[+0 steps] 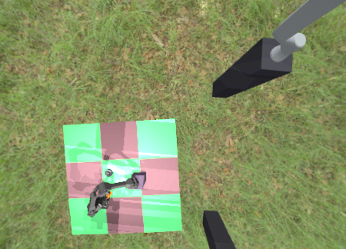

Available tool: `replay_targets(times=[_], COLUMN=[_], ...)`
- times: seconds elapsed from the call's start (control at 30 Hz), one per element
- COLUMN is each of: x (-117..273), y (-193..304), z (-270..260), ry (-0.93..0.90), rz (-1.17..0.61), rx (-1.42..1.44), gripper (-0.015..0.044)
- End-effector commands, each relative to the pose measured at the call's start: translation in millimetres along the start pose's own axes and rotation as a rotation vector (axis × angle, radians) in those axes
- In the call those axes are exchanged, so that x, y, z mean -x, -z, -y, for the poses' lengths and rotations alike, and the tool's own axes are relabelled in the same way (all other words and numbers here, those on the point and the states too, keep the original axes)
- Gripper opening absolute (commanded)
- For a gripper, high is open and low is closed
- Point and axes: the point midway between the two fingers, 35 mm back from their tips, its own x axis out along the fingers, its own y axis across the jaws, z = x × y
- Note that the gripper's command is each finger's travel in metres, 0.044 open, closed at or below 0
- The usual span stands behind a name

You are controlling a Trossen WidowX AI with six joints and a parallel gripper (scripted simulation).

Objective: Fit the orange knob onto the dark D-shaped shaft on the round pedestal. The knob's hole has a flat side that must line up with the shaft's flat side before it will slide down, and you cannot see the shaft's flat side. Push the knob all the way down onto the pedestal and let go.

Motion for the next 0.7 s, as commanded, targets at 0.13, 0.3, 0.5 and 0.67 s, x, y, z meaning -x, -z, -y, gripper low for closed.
replay_targets(times=[0.13,0.3,0.5,0.67], x=[-2.1,-5.6,-10.0,-14.0], y=[-13.5,-22.6,-32.9,-41.2], z=[12.7,22.3,34.4,45.6], ry=[-0.011,-0.018,-0.024,-0.026], rz=[-0.003,-0.002,-0.002,-0.001], rx=[0.0,0.001,0.001,0.001], gripper=[0.0,0.0,0.0,0.0])
